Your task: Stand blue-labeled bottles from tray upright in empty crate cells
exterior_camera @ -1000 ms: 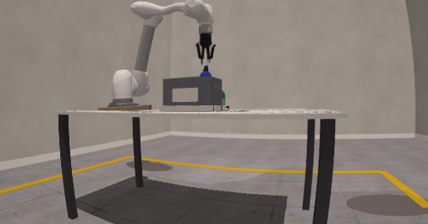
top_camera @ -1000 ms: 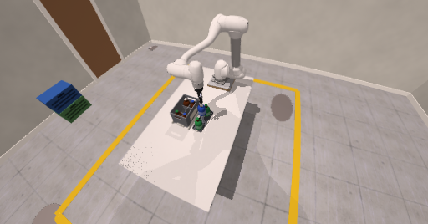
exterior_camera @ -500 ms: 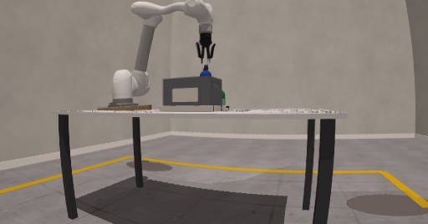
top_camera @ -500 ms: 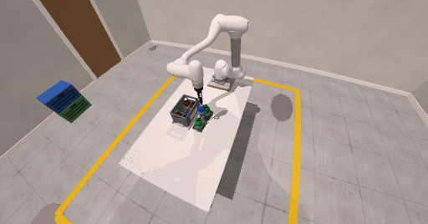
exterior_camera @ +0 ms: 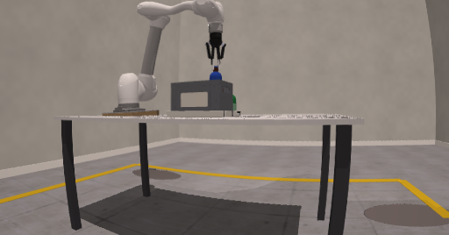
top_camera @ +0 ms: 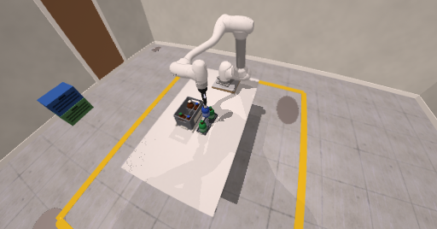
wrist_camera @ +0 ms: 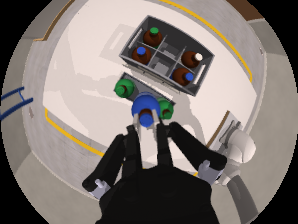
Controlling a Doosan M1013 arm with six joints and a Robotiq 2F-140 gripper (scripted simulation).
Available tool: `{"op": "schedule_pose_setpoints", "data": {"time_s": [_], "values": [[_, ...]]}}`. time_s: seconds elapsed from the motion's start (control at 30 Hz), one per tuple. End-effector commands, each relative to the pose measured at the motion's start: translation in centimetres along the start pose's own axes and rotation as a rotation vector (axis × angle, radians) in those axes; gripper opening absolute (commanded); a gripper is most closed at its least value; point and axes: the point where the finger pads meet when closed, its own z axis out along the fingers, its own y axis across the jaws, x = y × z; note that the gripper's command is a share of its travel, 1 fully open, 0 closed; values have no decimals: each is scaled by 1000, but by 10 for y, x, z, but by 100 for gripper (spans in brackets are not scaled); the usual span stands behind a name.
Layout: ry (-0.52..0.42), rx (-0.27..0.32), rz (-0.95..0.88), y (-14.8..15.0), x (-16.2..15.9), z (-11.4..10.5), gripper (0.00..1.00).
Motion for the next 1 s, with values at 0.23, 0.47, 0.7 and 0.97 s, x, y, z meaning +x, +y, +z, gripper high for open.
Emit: {"op": "schedule_pose_setpoints", "data": {"time_s": [0.23, 0.47, 0.7, 0.97], "values": [[0, 0, 0, 0, 0, -12, 0], [0, 0, 0, 0, 0, -17, 0], [0, 0, 0, 0, 0, -21, 0], [0, 0, 0, 0, 0, -22, 0]]}}
